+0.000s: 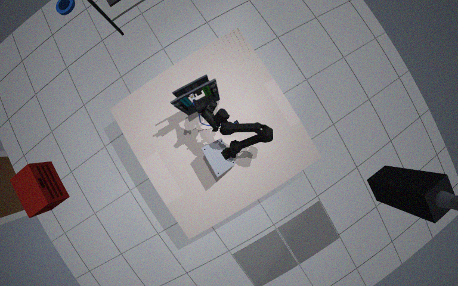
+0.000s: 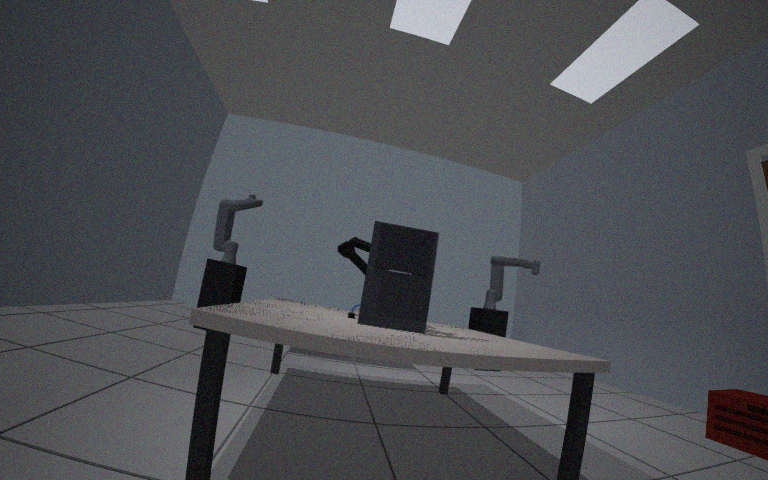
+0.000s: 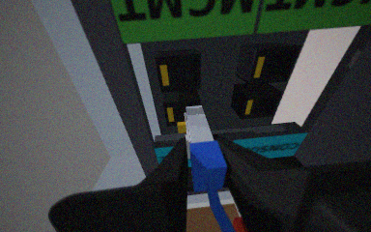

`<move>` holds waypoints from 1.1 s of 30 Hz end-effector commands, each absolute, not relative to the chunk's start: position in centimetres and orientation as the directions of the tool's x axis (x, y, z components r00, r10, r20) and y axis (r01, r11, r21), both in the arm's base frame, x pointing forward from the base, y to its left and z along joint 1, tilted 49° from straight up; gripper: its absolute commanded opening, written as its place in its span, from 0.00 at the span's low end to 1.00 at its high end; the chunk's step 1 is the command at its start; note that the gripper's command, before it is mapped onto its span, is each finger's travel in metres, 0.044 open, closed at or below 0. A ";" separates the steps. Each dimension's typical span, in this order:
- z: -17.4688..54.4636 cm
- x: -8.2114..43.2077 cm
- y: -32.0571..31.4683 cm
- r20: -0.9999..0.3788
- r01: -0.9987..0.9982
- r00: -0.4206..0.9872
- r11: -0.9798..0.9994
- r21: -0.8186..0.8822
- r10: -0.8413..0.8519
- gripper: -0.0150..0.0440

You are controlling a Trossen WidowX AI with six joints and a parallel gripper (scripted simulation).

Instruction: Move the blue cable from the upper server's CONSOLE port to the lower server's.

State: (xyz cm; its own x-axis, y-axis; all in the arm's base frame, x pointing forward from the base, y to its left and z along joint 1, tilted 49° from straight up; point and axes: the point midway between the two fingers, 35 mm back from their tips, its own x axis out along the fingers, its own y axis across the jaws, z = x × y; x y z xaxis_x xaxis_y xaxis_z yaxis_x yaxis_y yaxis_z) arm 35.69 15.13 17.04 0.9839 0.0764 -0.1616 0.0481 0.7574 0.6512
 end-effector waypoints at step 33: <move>17.1 33.1 15.5 -0.160 0.044 0.984 0.753 0.656 0.082 0.25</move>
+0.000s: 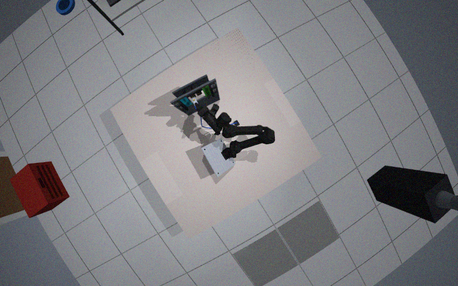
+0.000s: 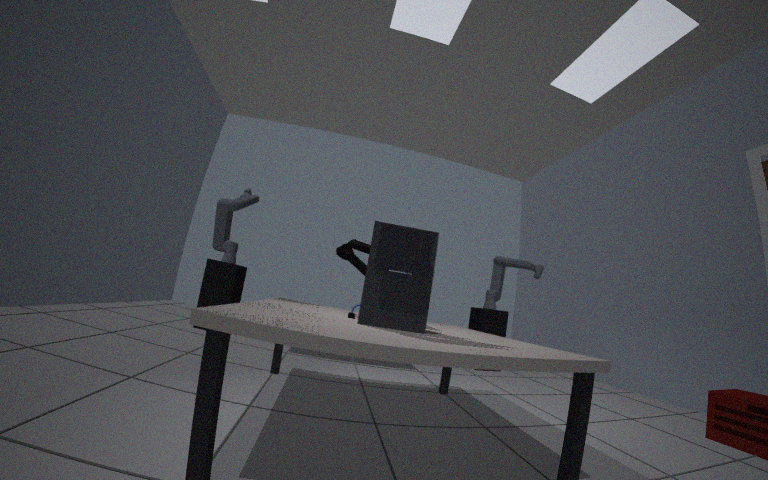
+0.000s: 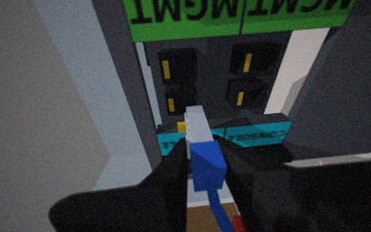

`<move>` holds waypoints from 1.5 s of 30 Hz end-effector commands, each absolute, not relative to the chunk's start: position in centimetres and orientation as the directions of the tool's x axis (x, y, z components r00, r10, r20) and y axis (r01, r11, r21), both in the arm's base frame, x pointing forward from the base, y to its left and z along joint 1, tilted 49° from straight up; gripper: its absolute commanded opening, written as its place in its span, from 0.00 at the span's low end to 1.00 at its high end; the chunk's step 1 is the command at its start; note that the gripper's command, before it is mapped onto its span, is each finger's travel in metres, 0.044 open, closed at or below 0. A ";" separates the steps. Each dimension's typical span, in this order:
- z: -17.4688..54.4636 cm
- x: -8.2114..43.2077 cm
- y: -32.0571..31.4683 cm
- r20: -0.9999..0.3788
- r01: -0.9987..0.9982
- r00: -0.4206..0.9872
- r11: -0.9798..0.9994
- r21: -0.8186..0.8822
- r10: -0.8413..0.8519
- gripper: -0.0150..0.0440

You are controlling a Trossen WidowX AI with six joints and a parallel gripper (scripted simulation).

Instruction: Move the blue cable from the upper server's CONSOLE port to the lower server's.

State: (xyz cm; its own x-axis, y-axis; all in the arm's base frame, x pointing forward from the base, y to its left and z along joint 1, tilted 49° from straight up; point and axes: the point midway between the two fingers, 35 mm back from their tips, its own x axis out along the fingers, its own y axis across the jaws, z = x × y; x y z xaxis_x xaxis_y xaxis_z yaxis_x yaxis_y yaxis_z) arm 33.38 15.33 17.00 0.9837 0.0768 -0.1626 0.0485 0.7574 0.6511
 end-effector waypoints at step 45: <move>12.2 31.4 10.3 -0.161 0.045 0.984 0.754 0.656 0.081 0.25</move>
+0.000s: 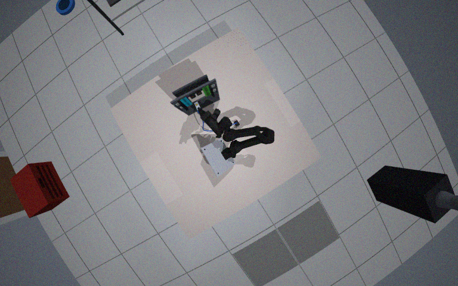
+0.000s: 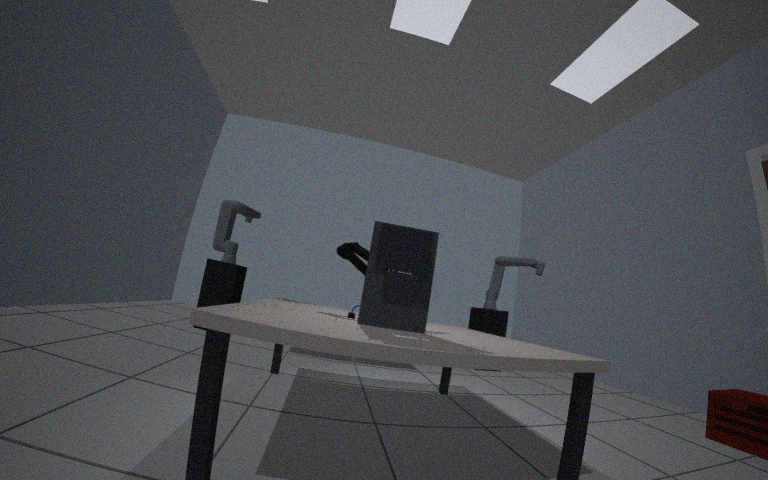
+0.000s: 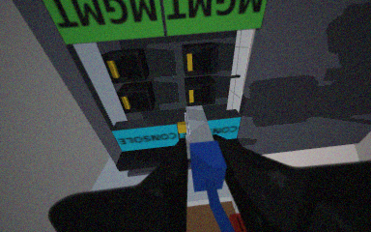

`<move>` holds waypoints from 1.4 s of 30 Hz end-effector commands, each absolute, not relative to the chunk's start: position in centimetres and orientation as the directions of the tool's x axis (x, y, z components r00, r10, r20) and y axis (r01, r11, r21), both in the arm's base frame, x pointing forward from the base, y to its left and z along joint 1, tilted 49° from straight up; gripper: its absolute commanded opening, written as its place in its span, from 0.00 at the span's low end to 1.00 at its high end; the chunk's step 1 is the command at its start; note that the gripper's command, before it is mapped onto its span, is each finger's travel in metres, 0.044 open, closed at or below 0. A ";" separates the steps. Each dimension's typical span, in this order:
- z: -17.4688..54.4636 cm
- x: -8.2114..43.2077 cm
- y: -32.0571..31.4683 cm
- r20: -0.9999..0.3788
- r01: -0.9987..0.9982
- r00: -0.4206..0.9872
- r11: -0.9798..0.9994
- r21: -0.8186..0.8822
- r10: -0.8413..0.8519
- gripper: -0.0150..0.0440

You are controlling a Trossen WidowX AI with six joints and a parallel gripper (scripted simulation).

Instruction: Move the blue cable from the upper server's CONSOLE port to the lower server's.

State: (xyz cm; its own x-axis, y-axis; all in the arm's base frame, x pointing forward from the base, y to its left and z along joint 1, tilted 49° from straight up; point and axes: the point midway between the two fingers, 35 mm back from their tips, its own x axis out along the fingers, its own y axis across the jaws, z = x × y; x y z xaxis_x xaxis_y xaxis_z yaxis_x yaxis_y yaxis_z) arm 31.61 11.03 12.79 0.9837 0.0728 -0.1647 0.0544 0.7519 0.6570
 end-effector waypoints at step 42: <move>11.6 32.6 9.1 -0.177 0.039 0.979 0.756 0.653 0.103 0.25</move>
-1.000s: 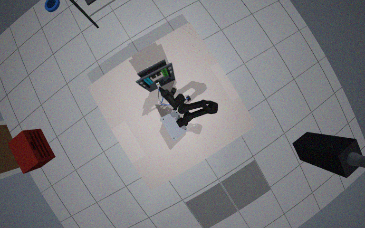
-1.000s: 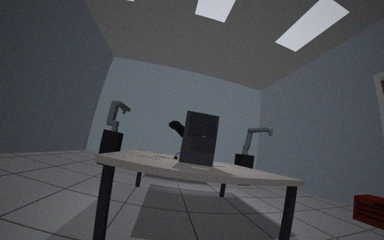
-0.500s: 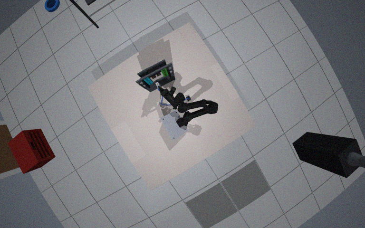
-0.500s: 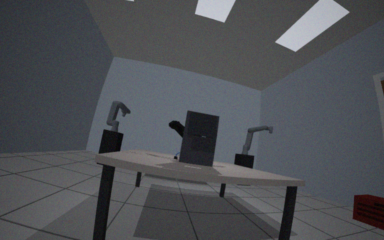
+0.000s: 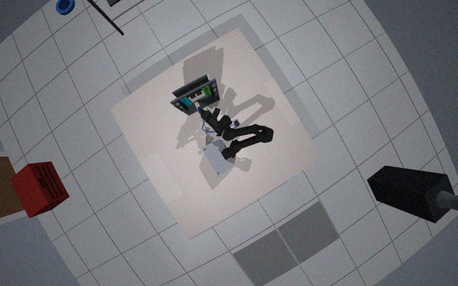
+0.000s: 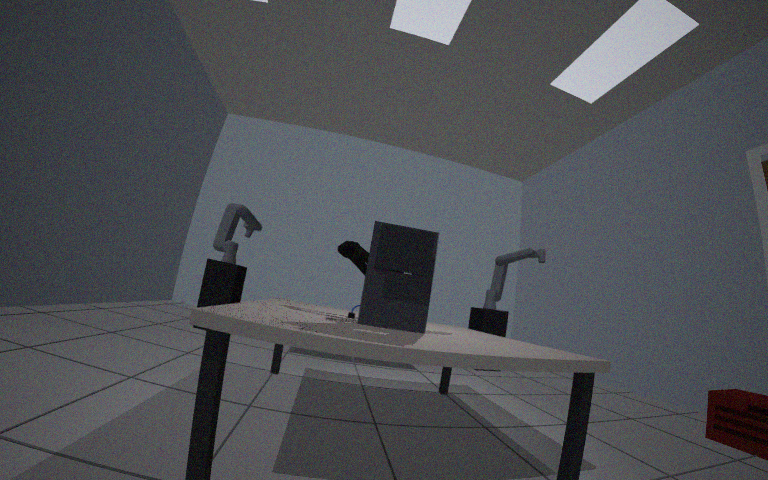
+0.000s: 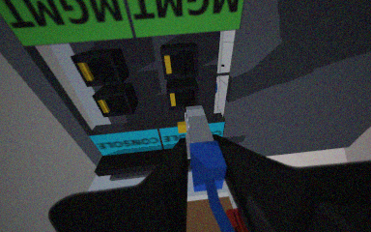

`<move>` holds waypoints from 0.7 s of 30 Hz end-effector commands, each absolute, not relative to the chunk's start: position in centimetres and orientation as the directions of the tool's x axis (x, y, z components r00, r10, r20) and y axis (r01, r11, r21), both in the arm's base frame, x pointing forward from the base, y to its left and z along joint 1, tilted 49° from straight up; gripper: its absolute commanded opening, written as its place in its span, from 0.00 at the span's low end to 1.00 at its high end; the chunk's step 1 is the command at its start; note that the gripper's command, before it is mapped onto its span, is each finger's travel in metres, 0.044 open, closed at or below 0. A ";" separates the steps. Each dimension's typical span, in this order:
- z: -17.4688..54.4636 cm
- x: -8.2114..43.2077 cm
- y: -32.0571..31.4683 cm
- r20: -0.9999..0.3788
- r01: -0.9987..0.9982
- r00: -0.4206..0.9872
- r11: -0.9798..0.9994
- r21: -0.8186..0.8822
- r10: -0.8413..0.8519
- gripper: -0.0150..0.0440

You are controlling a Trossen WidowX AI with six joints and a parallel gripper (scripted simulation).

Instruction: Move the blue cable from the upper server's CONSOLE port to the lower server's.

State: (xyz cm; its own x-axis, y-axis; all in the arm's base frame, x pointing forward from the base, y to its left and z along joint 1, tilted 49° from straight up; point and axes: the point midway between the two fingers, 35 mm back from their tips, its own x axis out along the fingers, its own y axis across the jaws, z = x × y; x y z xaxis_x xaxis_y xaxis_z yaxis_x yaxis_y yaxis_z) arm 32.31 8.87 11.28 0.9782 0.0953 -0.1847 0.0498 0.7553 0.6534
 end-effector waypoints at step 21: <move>11.7 33.6 9.0 -0.176 0.038 0.979 0.756 0.654 0.104 0.25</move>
